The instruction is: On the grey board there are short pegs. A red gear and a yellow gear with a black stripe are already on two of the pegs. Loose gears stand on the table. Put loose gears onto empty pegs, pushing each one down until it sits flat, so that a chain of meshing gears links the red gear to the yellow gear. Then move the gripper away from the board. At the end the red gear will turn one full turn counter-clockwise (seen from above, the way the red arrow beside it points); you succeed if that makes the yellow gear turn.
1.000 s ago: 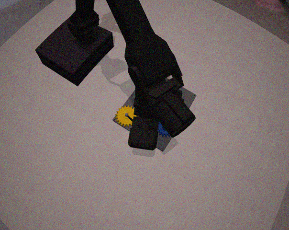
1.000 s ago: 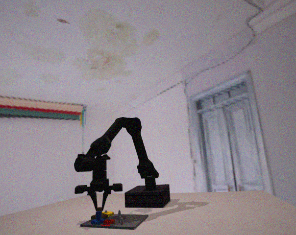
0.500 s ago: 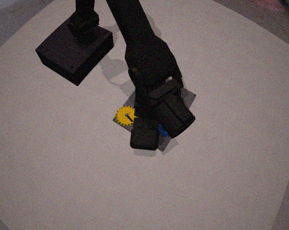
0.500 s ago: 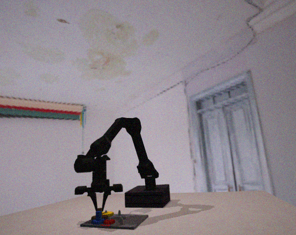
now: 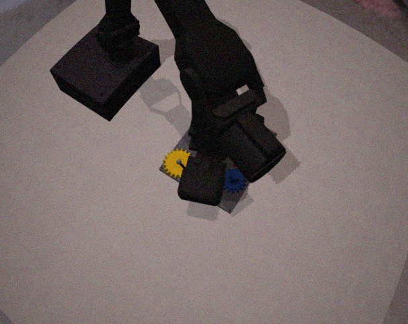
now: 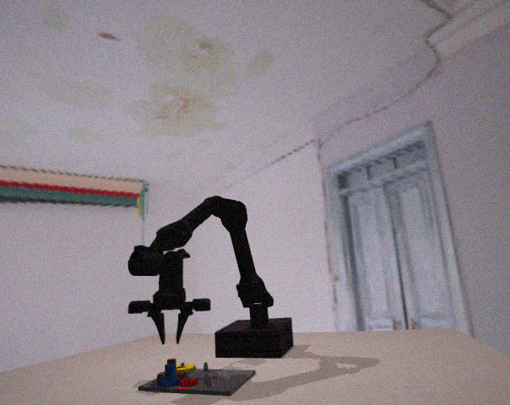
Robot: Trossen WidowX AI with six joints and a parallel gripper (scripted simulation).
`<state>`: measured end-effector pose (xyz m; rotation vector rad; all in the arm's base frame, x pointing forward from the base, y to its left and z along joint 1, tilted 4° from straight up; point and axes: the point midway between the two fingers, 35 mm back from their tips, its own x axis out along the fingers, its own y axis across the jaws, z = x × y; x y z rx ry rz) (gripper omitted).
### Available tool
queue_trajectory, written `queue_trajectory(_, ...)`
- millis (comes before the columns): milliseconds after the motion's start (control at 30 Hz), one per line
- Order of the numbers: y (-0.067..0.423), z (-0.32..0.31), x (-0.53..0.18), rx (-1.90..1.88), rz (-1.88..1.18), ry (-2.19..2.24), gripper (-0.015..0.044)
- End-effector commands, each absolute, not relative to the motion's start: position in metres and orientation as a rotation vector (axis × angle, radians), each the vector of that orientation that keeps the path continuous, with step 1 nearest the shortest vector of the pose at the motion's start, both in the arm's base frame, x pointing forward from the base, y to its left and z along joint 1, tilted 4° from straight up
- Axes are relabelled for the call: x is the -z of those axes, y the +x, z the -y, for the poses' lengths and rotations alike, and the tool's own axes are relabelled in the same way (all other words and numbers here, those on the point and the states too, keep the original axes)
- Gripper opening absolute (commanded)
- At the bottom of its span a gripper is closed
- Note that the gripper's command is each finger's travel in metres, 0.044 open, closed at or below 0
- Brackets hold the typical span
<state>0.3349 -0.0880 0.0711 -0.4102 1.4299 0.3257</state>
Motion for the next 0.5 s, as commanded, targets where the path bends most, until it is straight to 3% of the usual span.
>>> queue_trajectory(0,0.333,0.087,-0.079,-0.329,-1.435,-0.409,0.0193)
queue_trajectory(100,0.325,0.086,-0.116,-0.329,-1.435,-0.409,0.0271)
queue_trajectory(300,0.324,0.085,-0.118,-0.329,-1.435,-0.409,0.0429)
queue_trajectory(467,0.324,0.085,-0.118,-0.329,-1.435,-0.409,0.0440)
